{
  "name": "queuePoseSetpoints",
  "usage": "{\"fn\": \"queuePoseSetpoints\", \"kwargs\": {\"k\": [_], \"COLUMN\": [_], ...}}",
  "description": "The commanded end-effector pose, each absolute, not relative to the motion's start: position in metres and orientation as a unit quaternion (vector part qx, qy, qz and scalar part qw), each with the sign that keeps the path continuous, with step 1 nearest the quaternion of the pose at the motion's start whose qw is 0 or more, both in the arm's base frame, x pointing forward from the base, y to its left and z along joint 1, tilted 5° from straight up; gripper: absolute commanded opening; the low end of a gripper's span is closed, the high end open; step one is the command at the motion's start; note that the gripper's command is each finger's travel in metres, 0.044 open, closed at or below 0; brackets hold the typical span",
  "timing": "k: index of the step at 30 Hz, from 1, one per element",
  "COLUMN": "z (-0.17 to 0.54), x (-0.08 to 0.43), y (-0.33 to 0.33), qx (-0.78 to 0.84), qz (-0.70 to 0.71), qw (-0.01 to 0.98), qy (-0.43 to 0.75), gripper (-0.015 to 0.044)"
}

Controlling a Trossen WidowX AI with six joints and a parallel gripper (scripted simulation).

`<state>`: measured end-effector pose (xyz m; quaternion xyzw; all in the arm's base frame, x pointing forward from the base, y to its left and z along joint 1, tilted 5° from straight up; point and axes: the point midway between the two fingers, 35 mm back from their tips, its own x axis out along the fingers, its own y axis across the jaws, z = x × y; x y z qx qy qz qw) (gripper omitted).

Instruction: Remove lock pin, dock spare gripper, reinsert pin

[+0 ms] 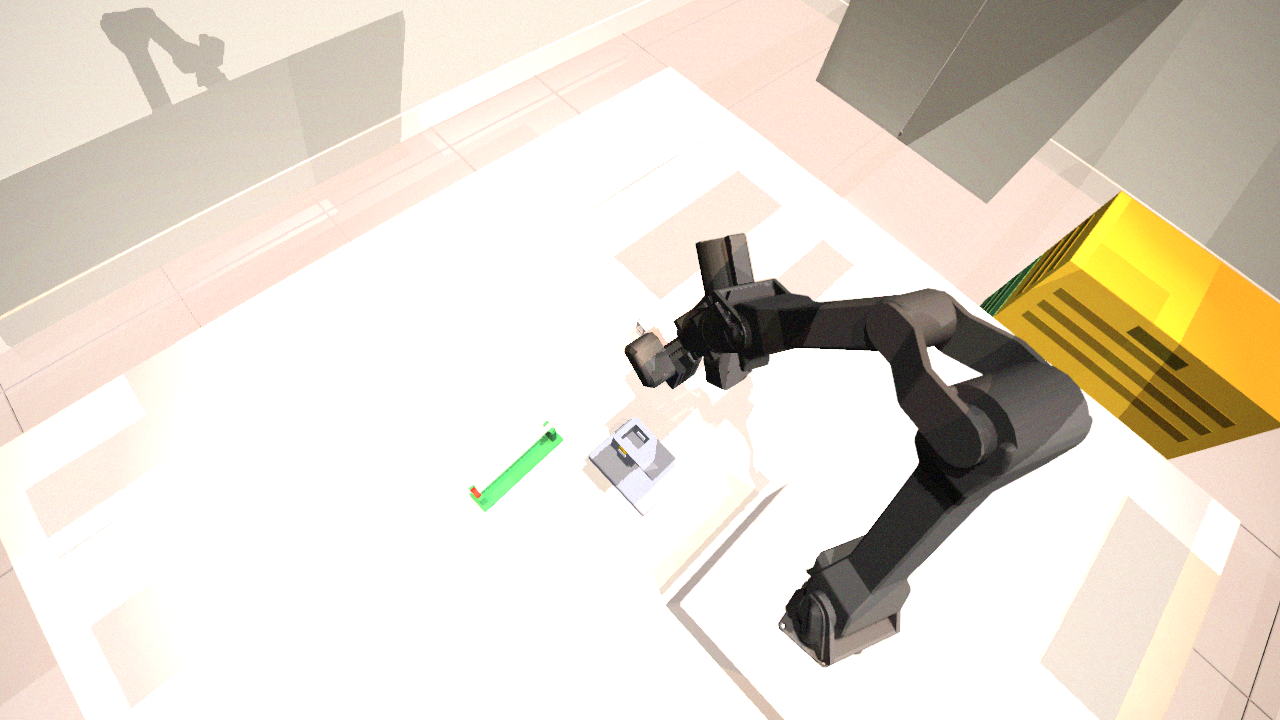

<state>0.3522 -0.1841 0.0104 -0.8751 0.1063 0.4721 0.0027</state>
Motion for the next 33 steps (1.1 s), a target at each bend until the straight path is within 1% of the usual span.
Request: {"fn": "queuePoseSetpoints", "kwargs": {"k": [1, 19, 27, 33], "z": [-0.001, -0.030, -0.031, -0.031], "x": [0.351, 0.350, 0.350, 0.350], "y": [-0.183, -0.184, -0.184, -0.184], "qx": [-0.873, -0.873, -0.873, -0.873], "qz": [0.476, 0.477, 0.477, 0.477], "qw": [0.007, 0.007, 0.007, 0.007], "qy": [0.104, 0.104, 0.104, 0.104], "gripper": [0.0440, 0.0440, 0.0440, 0.0282]}}
